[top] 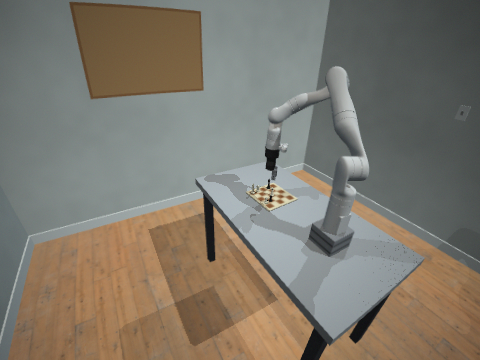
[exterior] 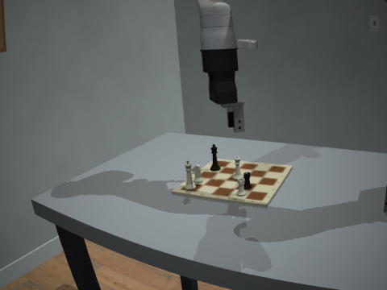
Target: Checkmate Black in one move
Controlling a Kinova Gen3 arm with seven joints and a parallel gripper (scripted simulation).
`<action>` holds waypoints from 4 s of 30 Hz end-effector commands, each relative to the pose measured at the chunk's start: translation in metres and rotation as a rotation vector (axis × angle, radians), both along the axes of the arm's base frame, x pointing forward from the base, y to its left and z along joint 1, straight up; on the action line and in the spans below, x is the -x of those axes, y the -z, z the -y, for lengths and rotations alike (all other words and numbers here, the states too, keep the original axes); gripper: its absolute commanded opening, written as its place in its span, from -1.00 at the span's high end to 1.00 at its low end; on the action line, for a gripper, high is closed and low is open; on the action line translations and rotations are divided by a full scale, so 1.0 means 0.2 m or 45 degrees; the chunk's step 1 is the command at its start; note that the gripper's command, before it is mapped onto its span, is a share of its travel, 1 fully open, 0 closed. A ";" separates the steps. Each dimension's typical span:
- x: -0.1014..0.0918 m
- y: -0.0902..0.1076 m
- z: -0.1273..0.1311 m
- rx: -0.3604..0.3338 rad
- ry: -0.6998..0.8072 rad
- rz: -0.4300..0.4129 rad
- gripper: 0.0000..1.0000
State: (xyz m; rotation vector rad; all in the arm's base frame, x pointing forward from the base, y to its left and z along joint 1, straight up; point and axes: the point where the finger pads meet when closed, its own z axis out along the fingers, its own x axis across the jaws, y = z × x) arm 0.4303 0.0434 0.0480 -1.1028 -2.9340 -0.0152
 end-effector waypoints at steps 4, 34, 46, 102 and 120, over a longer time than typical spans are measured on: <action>0.00 0.01 -0.01 0.000 0.003 0.002 -0.58; 0.00 0.04 0.00 0.004 0.008 0.005 -0.58; 0.00 0.12 0.00 0.004 0.008 0.005 -0.58; -0.01 0.27 0.00 0.003 0.008 0.006 -0.58; -0.01 0.27 0.00 0.003 0.008 0.005 -0.58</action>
